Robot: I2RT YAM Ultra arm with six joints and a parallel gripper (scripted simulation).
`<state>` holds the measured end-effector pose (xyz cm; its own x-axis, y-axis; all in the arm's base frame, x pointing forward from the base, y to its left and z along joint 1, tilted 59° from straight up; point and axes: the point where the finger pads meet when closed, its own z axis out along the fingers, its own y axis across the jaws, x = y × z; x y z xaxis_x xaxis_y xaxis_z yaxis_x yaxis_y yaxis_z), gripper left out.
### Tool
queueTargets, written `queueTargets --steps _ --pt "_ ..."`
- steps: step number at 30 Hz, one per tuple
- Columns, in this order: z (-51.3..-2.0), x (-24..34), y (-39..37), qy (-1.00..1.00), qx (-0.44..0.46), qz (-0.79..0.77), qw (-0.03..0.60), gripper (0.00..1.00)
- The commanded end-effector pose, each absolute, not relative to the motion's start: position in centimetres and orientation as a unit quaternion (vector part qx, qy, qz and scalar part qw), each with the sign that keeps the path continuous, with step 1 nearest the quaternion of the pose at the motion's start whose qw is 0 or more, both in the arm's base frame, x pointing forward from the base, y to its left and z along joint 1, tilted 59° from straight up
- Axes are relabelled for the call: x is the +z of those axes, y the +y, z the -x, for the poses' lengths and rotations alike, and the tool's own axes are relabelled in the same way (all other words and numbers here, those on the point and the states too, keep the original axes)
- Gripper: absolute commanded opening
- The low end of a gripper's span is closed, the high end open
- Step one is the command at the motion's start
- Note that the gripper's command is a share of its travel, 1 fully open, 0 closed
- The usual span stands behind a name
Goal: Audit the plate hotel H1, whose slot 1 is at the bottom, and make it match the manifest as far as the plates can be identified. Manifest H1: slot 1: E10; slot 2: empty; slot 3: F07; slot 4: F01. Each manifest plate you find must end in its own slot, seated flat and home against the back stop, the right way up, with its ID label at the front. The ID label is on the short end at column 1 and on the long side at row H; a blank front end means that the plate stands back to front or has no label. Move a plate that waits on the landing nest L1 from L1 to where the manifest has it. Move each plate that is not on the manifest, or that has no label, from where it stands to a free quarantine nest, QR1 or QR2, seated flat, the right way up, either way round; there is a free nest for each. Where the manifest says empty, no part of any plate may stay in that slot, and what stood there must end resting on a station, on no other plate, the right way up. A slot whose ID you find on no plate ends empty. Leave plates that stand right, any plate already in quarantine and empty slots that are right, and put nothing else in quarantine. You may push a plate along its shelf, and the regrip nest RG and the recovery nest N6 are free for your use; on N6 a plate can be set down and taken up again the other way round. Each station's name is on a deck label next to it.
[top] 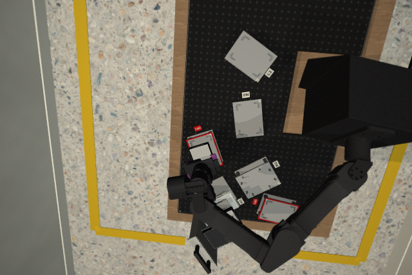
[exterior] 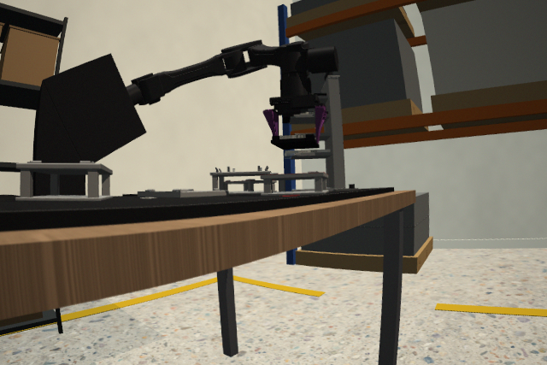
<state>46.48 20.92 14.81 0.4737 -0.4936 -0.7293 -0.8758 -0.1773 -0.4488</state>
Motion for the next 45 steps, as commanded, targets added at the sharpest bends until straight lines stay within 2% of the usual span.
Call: queueTargets --steps 1,45 --pt "-46.8 15.2 20.6 0.466 0.209 0.734 0.447 0.86" --pt "-47.1 13.8 22.9 0.466 0.209 0.734 0.447 0.86"
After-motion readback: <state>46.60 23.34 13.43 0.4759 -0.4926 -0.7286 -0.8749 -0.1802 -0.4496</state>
